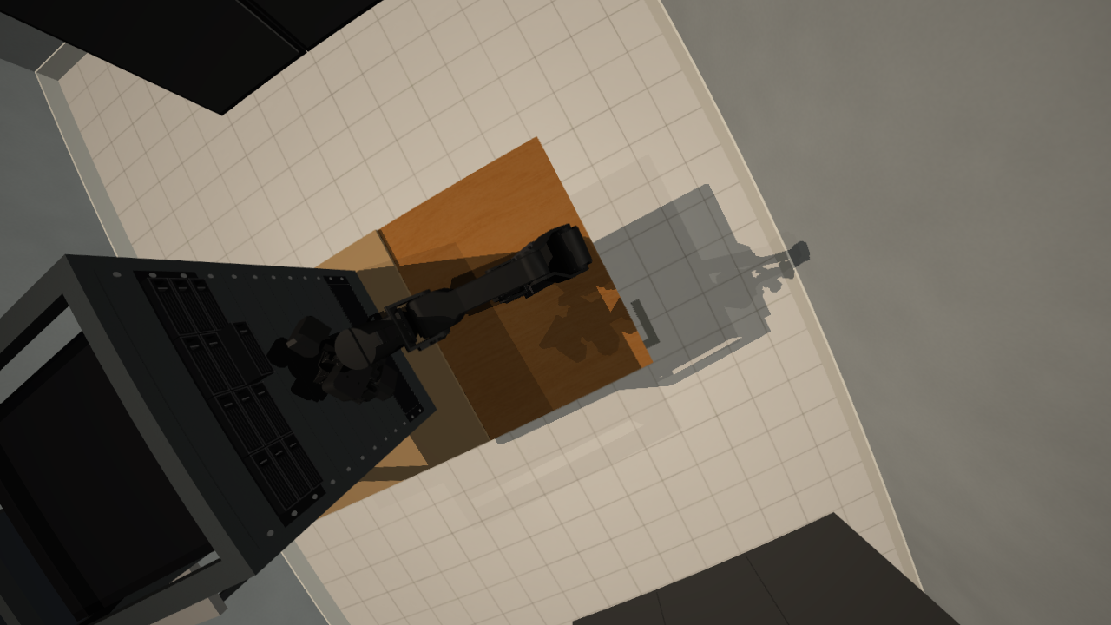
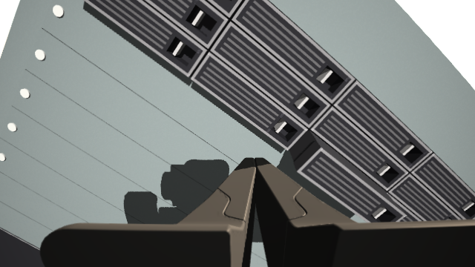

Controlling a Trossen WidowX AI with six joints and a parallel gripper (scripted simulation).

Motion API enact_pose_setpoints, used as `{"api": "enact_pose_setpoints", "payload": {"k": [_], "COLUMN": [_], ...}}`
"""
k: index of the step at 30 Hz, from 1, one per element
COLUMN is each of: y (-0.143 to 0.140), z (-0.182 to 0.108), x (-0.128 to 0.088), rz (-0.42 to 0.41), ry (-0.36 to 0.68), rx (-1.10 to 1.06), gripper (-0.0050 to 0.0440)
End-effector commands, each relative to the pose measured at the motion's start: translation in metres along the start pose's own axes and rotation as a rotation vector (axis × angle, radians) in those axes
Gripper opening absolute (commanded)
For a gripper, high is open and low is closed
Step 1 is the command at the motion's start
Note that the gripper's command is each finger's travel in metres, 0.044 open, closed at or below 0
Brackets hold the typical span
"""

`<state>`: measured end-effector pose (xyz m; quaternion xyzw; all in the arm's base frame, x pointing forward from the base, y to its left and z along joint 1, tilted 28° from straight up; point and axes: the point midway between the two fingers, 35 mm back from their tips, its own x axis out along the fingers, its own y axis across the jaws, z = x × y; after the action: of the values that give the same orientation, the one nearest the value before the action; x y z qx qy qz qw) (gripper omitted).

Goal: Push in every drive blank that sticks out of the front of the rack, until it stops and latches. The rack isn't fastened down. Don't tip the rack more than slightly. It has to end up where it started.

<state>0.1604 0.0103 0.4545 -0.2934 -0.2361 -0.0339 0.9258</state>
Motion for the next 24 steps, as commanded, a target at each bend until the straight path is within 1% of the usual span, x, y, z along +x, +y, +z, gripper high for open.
{"api": "enact_pose_setpoints", "payload": {"k": [1,4,6,19,24], "y": [-0.001,-0.001,-0.001,0.000,0.000], "z": [0.002,0.002,0.002,0.002,0.001], "x": [-0.006,-0.008,-0.008,-0.016,-0.017], "rz": [-0.016,-0.016,-0.016,-0.016,-0.016], "ry": [0.000,0.001,0.001,0.003,0.003], "rx": [-0.144,-0.235,-0.235,-0.569,-0.630], "gripper": [-0.0050,-0.0050,-0.0050,-0.0050,-0.0050]}}
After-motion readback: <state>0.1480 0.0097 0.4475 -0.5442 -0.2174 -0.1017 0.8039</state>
